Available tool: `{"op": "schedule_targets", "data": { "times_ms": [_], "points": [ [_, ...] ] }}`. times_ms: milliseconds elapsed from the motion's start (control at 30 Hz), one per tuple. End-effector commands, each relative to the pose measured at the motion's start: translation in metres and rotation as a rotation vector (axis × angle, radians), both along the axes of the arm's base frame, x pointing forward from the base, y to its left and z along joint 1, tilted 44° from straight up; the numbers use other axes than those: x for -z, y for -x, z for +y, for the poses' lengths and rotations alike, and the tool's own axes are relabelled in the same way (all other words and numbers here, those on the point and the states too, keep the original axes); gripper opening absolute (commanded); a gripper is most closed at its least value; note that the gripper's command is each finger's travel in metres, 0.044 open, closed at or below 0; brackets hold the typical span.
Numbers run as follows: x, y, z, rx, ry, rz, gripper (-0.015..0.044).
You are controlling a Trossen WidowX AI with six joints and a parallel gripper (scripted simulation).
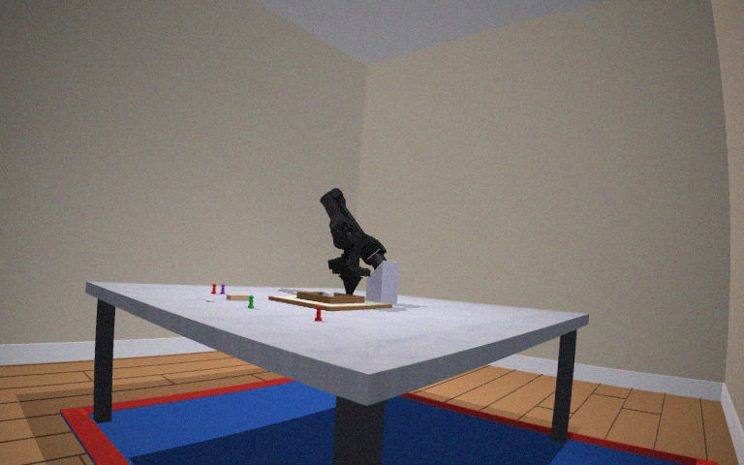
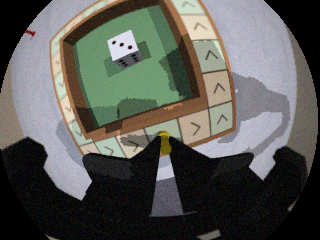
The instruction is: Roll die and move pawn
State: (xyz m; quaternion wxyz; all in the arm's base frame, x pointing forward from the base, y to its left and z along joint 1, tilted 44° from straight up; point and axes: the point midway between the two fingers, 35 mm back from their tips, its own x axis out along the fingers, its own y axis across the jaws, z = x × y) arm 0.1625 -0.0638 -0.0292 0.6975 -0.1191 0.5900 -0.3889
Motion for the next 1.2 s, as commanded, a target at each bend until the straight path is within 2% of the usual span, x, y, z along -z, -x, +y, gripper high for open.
{"op": "schedule_targets", "data": {
  "times_ms": [0,267,500,667,867,1167],
  "points": [
    [-0.001,0.000,0.001,0.000,0.000,-0.001,0.0052],
    [-0.002,-0.001,0.002,0.000,-0.001,0.000,0.0262],
    [-0.036,0.000,0.036,-0.003,0.005,0.017,0.0440],
    [-0.043,-0.003,0.046,-0.033,0.001,0.044,0.0440],
    [-0.079,-0.003,0.107,-0.257,0.009,0.259,0.0440],
    [-0.076,-0.006,0.102,-0.238,-0.001,0.212,0.0440]
  ]
}}
